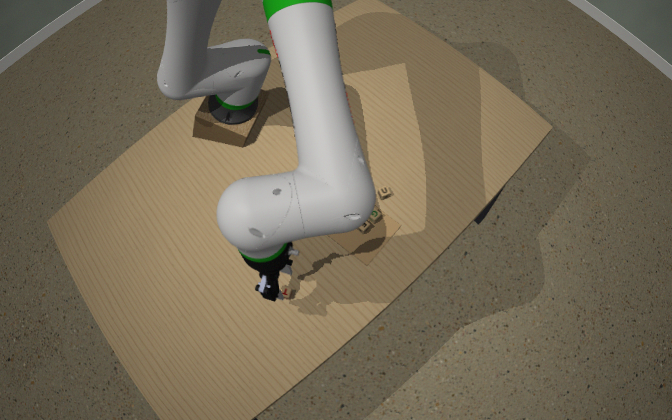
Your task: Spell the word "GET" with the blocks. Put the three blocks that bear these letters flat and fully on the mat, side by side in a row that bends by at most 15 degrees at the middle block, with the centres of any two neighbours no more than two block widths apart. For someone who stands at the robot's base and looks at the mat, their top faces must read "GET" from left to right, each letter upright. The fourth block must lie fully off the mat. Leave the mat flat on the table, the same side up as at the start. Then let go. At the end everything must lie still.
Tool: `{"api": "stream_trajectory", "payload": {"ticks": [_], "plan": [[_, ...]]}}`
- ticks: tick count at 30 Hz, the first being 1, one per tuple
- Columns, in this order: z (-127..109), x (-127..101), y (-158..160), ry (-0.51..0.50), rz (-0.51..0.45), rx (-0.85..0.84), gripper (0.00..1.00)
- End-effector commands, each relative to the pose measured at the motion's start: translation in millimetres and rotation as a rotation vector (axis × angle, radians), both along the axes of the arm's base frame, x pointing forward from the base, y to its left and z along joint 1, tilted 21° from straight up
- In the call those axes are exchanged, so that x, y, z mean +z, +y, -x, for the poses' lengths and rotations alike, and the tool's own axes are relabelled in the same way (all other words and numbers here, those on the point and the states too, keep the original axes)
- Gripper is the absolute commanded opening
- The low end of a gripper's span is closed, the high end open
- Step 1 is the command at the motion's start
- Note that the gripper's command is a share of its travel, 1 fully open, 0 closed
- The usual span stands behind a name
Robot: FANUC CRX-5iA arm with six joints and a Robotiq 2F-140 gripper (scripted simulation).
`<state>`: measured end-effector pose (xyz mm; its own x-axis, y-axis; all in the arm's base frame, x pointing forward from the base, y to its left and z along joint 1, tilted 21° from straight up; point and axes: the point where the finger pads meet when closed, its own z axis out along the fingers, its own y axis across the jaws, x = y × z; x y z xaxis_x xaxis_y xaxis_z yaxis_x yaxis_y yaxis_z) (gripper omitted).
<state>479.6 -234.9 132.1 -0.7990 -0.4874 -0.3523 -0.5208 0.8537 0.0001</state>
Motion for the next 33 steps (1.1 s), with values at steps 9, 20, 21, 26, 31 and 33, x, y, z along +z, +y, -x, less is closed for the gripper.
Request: {"api": "stream_trajectory", "payload": {"ticks": [9,20,21,26,31,33], "plan": [[-3,-9,2,0.000,0.000,0.000,0.37],[-7,-21,4,0.000,0.000,0.000,0.37],[-7,-22,4,0.000,0.000,0.000,0.37],[-10,-30,6,0.000,0.000,0.000,0.37],[-11,-34,7,0.000,0.000,0.000,0.37],[-12,-37,7,0.000,0.000,0.000,0.37]]}}
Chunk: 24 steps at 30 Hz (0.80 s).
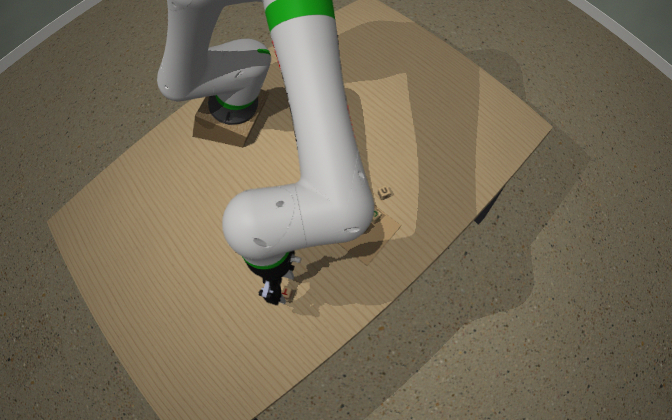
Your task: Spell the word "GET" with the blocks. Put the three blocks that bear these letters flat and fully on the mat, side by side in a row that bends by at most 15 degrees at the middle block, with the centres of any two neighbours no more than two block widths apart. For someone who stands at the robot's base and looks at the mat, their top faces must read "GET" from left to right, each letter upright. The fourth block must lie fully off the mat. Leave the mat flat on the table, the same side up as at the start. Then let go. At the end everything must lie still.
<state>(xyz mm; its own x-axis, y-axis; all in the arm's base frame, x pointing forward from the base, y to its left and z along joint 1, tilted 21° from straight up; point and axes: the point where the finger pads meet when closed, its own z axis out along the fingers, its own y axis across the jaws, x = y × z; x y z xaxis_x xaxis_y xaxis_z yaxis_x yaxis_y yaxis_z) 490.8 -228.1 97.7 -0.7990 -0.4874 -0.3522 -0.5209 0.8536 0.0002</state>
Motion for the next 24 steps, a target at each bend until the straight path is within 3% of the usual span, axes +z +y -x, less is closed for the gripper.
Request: {"api": "stream_trajectory", "payload": {"ticks": [1,24], "plan": [[-1.2,-3.3,0.5,0.000,0.000,0.000,0.37],[-4.2,-12.4,2.3,0.000,0.000,0.000,0.37]]}}
